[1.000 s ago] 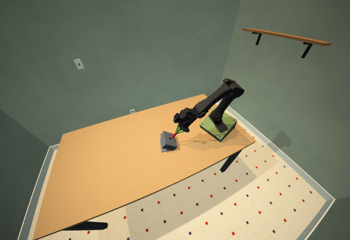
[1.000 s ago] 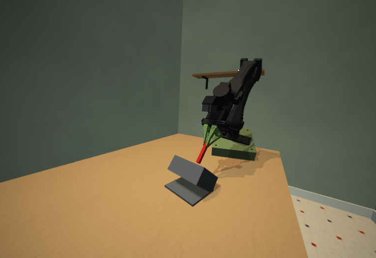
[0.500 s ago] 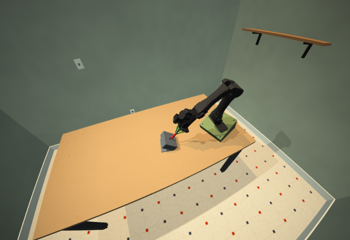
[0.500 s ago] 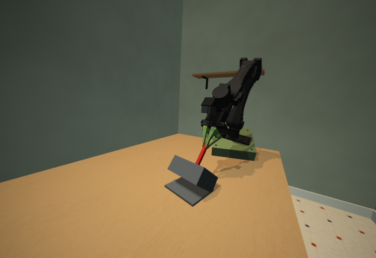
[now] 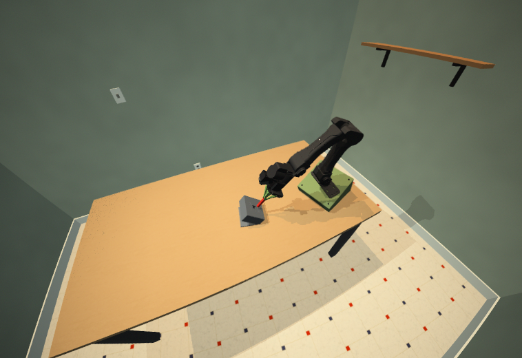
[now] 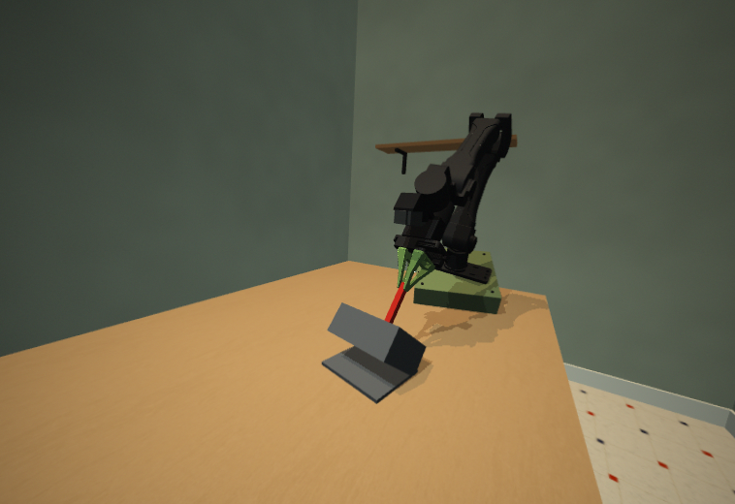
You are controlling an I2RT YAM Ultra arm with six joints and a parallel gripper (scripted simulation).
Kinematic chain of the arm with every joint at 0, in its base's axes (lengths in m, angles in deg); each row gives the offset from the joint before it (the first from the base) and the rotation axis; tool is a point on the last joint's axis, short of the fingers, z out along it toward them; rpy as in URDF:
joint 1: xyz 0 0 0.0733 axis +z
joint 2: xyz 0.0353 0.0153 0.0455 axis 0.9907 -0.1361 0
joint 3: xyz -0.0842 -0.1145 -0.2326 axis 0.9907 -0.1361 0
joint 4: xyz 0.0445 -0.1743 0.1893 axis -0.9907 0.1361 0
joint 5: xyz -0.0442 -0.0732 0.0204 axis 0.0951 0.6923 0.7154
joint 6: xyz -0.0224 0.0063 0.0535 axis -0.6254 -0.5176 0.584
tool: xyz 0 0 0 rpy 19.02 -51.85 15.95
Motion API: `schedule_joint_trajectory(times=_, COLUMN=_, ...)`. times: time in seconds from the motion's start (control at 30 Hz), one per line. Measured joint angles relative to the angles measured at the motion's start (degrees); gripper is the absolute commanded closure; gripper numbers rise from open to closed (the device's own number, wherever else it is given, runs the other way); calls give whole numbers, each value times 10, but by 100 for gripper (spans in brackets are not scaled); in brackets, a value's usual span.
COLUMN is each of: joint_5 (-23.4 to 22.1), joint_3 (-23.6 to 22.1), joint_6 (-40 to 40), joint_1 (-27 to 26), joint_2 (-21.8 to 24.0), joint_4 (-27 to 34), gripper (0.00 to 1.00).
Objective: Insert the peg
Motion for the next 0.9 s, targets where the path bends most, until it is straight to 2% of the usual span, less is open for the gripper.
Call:
schedule_joint_trajectory(times=0.27, joint_5=0, joint_3=19, joint_6=0, joint_1=0, joint_2=16, joint_4=20, gripper=100)
schedule_joint_trajectory(times=0.57, joint_5=0, joint_3=21, joint_6=0, joint_1=0, joint_2=16, joint_4=20, gripper=100)
schedule_joint_trajectory(times=0.9, joint_5=0, joint_3=21, joint_6=0, joint_1=0, joint_2=-10, joint_4=3, gripper=100)
